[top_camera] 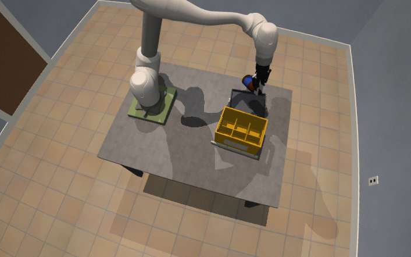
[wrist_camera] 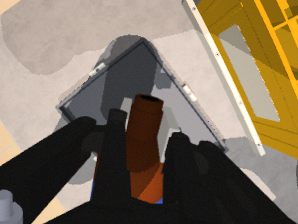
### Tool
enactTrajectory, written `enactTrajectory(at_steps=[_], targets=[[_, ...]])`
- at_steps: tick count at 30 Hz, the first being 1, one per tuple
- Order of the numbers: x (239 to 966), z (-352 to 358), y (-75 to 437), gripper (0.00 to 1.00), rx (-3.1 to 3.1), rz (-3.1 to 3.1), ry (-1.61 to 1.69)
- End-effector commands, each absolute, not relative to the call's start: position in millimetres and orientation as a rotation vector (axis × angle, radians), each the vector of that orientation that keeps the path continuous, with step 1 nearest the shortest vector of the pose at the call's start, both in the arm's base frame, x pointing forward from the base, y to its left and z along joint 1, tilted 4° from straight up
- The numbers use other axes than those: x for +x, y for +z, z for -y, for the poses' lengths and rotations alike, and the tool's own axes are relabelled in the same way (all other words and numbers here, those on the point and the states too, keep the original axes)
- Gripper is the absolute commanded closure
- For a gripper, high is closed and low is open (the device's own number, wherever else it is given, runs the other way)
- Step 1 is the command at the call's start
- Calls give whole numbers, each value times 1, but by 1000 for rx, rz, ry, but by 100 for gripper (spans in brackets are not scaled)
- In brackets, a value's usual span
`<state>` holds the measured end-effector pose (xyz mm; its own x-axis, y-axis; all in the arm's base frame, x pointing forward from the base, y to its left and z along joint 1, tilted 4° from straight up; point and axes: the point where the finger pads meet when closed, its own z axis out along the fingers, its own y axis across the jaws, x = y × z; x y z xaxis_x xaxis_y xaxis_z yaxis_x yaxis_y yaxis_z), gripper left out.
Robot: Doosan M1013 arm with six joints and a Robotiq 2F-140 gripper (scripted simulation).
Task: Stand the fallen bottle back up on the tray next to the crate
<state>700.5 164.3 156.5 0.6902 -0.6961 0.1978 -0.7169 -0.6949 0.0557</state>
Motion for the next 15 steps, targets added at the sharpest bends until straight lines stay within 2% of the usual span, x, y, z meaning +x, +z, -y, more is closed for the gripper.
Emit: enactTrajectory(at_steps=[1, 15], targets=[[700, -164, 158, 90, 2766, 1160, 257], [699, -164, 157, 90, 2734, 1147, 331]])
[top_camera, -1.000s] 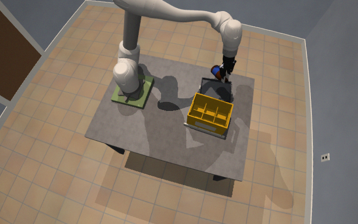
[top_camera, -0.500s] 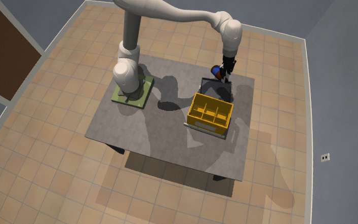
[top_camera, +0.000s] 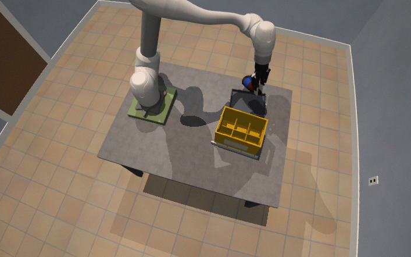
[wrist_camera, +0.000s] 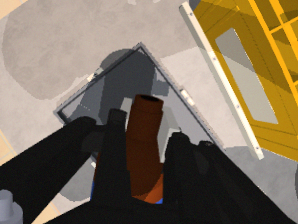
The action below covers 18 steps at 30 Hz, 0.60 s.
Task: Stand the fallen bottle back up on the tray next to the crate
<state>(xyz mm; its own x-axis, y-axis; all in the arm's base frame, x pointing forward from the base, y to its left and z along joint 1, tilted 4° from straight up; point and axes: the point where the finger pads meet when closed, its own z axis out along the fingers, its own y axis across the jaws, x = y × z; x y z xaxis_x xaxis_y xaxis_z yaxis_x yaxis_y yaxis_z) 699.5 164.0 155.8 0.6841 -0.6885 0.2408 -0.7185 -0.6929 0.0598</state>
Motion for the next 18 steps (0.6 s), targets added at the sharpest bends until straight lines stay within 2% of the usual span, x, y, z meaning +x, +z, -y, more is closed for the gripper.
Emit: enactTrajectory(at_steps=[1, 18], targets=[[699, -164, 157, 90, 2731, 1146, 341], [698, -166, 157, 90, 2689, 1121, 463]])
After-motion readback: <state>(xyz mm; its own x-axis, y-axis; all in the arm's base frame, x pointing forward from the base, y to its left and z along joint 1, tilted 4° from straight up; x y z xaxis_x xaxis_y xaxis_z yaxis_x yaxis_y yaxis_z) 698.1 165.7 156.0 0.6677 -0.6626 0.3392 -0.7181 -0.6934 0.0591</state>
